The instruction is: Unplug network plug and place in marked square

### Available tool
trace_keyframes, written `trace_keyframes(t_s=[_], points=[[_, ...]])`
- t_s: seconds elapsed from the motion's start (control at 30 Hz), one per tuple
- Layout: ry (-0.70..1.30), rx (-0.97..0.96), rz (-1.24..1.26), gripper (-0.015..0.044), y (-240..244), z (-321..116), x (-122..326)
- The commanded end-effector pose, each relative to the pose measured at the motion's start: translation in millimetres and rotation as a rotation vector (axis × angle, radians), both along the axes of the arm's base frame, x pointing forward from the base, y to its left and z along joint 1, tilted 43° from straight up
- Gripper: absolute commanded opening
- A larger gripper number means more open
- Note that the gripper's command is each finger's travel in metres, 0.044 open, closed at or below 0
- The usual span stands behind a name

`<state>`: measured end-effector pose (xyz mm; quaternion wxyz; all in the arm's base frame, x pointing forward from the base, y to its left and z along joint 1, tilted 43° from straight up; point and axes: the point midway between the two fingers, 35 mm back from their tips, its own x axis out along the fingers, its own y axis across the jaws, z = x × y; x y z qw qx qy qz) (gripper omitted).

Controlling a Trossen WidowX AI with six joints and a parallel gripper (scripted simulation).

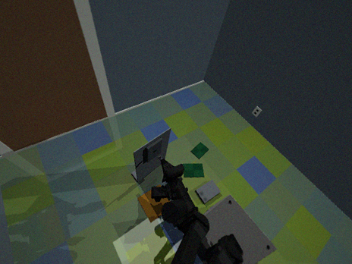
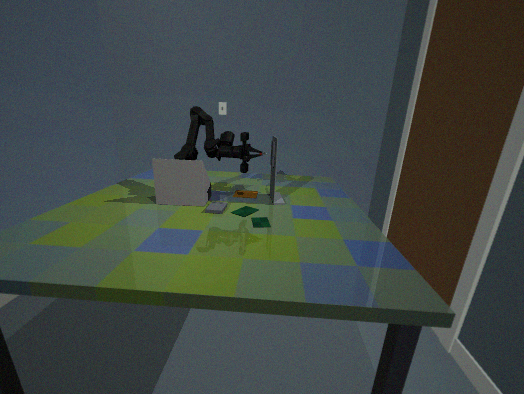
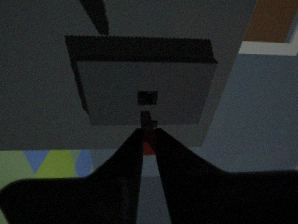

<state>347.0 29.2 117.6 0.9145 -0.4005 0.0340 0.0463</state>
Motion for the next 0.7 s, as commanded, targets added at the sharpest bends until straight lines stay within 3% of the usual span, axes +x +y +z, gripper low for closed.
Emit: trace_keyframes(t_s=[0.0,0.67], points=[[0.002,-0.002,0.005,0.0,-0.2,-1.1,-3.9],[0.003,-0.003,0.005,0.0,-3.7,-2.6,-16.0]])
